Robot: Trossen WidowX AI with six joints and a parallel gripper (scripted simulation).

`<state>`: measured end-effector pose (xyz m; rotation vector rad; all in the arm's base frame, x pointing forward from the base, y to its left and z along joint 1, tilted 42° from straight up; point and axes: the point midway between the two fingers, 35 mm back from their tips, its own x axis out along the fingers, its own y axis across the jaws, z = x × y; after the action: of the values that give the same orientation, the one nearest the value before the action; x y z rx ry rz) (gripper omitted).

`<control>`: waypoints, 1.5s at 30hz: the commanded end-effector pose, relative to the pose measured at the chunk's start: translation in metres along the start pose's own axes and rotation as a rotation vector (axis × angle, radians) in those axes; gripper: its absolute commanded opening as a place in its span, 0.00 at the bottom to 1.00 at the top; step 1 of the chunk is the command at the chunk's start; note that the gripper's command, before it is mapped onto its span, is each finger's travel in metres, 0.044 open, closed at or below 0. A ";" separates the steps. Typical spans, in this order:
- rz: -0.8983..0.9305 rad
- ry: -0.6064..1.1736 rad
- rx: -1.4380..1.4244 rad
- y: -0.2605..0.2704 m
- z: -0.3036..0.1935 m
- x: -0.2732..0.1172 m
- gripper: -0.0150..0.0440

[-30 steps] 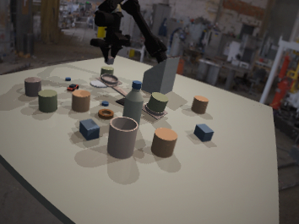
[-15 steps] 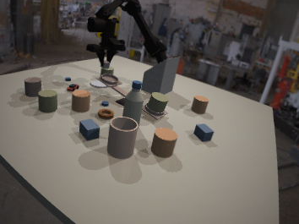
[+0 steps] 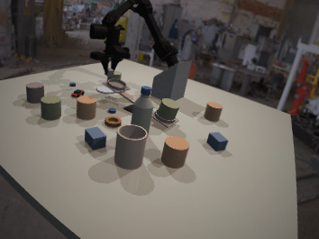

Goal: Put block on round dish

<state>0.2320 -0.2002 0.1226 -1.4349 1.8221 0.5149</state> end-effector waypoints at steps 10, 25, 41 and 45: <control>-0.005 0.025 -0.005 0.018 -0.032 0.020 0.25; -0.005 0.032 -0.006 0.021 -0.037 0.060 0.25; -0.005 0.032 -0.006 0.021 -0.037 0.080 0.25; -0.006 0.037 -0.001 0.020 -0.039 0.079 0.30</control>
<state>0.1936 -0.2725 0.0847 -1.4595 1.8457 0.4924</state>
